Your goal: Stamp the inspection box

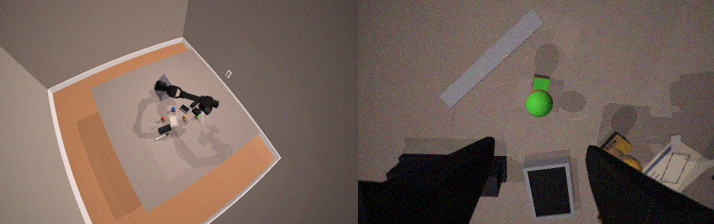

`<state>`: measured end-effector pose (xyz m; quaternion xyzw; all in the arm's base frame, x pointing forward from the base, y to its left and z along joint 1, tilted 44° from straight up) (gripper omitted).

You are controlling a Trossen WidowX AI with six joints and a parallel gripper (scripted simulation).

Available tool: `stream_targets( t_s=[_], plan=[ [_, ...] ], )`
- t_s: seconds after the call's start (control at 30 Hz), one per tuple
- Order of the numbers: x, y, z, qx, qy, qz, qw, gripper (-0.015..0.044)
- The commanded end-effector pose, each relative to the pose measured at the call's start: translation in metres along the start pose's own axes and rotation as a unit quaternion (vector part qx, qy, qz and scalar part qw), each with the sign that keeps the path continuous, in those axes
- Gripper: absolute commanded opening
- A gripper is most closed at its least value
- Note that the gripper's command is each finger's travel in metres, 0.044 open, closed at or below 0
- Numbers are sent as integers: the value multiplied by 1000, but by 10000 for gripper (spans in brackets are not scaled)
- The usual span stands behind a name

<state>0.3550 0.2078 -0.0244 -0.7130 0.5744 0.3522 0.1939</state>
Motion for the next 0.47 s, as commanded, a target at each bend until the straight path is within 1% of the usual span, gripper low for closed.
stream_targets(
  t_s=[0.0,0.43],
  plan=[
    [-3,0,0,3,-2,-2,1000,254],
    [-2,0,0,0,-1,-3,1000,254]
  ],
)
Point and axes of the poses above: the point midway between the two fingers, 35 mm back from their tips, its own x axis out along the fingers, its own z axis across the jaws, y = z × x, the point moved 5 cm from there along -x, back along the fingers, and after that the axes turned 4 degrees about -x, right-handed, at the moved point
